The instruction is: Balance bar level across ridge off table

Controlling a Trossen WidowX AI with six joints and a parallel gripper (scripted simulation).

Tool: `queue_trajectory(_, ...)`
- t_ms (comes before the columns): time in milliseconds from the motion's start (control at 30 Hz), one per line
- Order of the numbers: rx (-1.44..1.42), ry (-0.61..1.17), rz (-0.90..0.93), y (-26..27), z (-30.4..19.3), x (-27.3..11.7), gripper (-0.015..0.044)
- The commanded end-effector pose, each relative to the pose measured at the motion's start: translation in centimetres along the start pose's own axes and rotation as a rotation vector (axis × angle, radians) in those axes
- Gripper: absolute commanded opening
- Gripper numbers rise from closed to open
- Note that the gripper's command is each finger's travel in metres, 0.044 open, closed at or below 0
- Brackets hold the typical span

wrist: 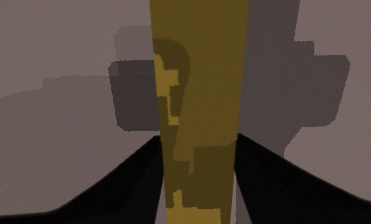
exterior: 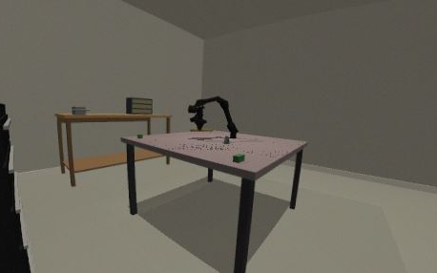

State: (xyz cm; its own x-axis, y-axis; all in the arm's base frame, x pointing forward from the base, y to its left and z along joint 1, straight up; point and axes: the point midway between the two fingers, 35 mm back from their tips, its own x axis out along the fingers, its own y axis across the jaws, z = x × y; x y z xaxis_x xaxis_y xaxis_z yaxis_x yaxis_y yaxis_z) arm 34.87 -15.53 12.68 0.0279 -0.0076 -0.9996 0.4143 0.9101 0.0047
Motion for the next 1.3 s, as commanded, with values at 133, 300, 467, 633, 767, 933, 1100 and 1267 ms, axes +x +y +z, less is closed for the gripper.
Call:
queue_trajectory(133,-0.003,-0.004,-0.004,-0.1,-0.2,-2.2,0.0000)
queue_trajectory(300,-0.003,-0.004,-0.004,-0.1,-0.4,-3.4,0.0000)
queue_trajectory(467,-0.016,-0.004,-0.004,0.9,-0.5,-3.5,0.0000)
queue_trajectory(633,-0.041,-0.004,-0.002,2.9,-0.6,-3.6,0.0000)
queue_trajectory(767,-0.061,-0.004,-0.001,4.5,-0.8,-3.6,0.0000)
queue_trajectory(933,-0.086,-0.003,0.001,6.5,-1.1,-3.6,0.0000)
queue_trajectory(1100,-0.111,-0.003,0.003,8.4,-1.5,-3.6,0.0000)
queue_trajectory(1267,-0.136,-0.003,0.004,10.3,-2.1,-3.6,0.0000)
